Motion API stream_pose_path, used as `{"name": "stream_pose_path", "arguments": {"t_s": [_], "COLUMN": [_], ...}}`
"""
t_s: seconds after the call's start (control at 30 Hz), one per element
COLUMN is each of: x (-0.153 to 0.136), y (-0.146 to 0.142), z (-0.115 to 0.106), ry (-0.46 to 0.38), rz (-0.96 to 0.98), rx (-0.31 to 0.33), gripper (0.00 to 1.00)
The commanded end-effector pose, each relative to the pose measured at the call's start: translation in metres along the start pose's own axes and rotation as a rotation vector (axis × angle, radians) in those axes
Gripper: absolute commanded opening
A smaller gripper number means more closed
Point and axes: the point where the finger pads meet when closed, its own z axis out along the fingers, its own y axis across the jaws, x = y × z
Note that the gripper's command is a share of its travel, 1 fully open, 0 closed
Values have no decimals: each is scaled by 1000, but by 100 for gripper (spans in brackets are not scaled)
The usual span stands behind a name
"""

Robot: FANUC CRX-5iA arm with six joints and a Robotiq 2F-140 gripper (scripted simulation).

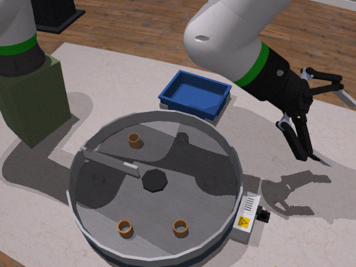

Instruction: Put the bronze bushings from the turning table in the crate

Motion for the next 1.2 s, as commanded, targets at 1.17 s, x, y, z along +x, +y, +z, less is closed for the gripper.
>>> {"name": "stream_pose_path", "arguments": {"t_s": [1.17], "x": [-130], "y": [176], "z": [-293], "ry": [-693], "rz": [-365], "rx": [-224], "gripper": [100]}}
